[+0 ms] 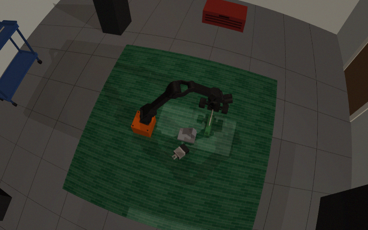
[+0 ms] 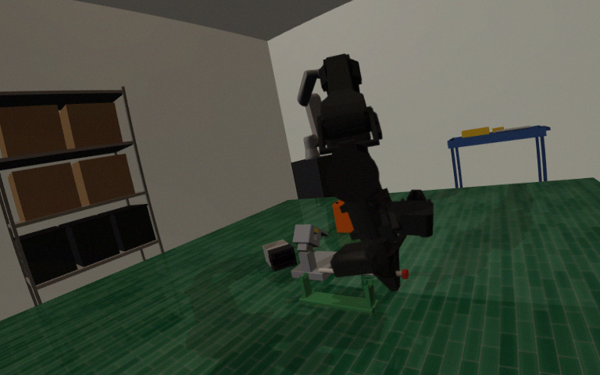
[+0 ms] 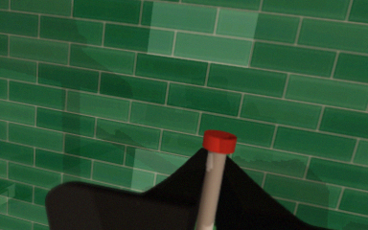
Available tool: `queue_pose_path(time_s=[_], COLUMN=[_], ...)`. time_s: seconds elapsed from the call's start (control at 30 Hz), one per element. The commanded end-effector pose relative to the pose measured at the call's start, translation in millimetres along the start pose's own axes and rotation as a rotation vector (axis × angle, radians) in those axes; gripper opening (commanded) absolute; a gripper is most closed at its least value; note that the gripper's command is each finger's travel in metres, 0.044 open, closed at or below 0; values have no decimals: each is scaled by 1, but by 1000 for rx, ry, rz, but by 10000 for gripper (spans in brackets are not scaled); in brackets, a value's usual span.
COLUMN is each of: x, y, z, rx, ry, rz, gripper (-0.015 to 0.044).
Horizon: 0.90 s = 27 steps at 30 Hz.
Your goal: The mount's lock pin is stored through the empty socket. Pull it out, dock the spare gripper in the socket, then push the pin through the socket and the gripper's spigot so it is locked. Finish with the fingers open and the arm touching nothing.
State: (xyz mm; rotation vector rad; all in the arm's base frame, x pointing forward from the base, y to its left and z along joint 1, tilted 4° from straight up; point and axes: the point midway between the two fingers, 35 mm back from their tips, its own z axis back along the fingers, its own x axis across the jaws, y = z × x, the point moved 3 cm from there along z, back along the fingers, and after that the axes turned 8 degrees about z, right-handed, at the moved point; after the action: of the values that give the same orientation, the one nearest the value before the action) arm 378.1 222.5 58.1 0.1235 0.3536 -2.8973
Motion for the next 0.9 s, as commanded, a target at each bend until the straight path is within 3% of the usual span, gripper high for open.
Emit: queue_pose_path(time_s=[0.0,0.5,0.73,0.87], x=[1,2,1,1], y=[1,3,3,3], z=[-7,-15,-14,-14], rx=[1,-1,-1,-1], ry=[-3,2,2,2], rz=[-3,-2,1,1], gripper=[0,0,184,200])
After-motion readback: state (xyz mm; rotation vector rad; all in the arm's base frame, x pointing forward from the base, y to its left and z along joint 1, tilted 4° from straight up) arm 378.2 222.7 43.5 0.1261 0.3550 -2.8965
